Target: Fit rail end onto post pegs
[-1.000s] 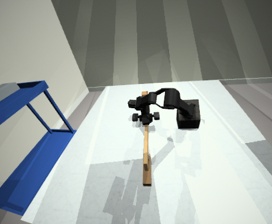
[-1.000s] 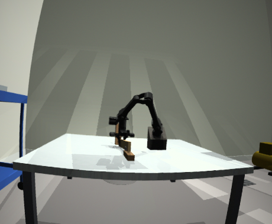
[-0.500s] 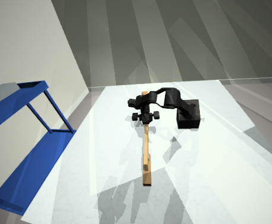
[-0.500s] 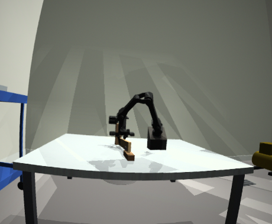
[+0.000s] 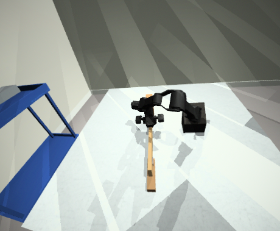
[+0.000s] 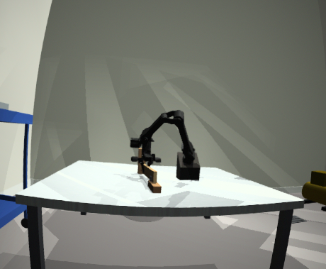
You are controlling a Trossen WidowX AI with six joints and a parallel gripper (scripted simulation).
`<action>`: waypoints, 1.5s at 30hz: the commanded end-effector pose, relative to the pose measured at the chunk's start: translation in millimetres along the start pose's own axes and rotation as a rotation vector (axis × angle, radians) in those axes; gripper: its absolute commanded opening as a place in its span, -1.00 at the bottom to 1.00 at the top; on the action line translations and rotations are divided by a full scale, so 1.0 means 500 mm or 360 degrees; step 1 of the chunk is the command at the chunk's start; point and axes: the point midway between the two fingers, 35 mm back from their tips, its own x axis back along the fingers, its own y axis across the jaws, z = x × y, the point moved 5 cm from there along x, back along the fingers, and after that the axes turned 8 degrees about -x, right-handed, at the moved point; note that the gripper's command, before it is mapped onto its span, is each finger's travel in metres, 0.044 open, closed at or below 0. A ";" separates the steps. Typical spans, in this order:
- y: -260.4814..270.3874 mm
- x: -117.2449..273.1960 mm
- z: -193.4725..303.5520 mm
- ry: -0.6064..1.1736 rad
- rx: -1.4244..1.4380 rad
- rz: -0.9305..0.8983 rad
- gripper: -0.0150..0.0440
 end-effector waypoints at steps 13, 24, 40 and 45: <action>-0.005 0.022 0.000 -0.0014 0.0005 0.0019 -0.49; -0.004 0.033 0.000 -0.0013 0.0005 0.0019 -0.49; -0.002 0.023 0.000 -0.0014 0.0005 0.0019 -0.49; -0.001 0.025 0.001 -0.0014 0.0005 0.0019 -0.49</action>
